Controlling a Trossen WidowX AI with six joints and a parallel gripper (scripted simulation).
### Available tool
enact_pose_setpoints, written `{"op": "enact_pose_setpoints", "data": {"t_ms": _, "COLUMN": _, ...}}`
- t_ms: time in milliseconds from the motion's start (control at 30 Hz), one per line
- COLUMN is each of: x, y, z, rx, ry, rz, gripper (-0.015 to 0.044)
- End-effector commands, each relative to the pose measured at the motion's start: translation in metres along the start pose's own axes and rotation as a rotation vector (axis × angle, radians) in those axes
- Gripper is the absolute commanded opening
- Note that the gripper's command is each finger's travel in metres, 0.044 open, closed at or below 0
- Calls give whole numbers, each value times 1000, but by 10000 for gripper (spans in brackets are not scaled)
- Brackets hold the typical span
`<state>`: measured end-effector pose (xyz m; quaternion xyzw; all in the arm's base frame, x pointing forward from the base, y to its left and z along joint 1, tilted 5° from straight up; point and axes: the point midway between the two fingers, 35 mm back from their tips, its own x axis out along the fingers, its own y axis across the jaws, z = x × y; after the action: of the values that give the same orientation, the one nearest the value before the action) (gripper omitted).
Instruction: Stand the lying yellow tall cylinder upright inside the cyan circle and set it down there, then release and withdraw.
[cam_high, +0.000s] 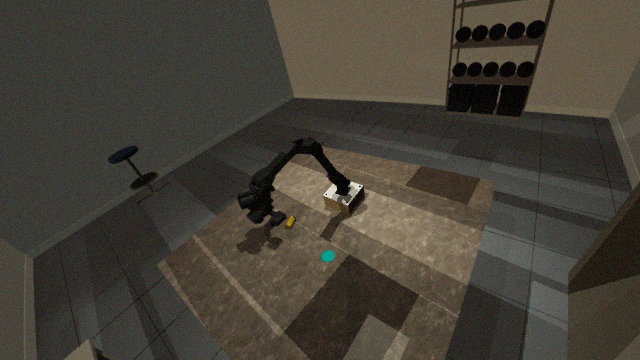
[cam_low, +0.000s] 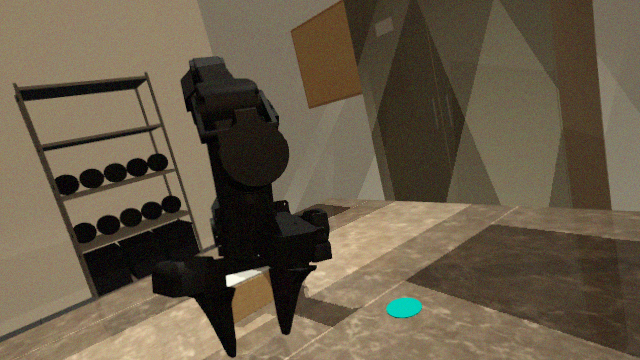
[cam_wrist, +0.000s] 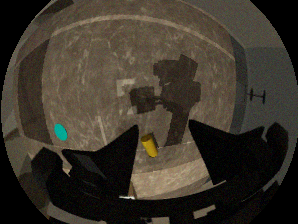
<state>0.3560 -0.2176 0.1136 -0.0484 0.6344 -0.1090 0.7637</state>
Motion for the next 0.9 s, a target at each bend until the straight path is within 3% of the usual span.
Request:
{"op": "enact_pose_setpoints", "data": {"t_ms": 0, "x": -1, "y": -1, "z": -73, "rx": -165, "ry": 79, "rz": 196, "gripper": 309}}
{"op": "enact_pose_setpoints", "data": {"t_ms": 100, "x": -3, "y": 1, "z": -96, "rx": -212, "ry": 85, "rz": 266, "gripper": 309}}
{"op": "enact_pose_setpoints", "data": {"t_ms": 467, "x": 0, "y": 2, "z": -97, "rx": -214, "ry": 85, "rz": 268, "gripper": 309}}
{"op": "enact_pose_setpoints", "data": {"t_ms": 700, "x": 99, "y": 28, "z": -108, "rx": -214, "ry": 85, "rz": 269, "gripper": 309}}
{"op": "enact_pose_setpoints", "data": {"t_ms": 867, "x": 103, "y": 30, "z": -109, "rx": -214, "ry": 85, "rz": 269, "gripper": 309}}
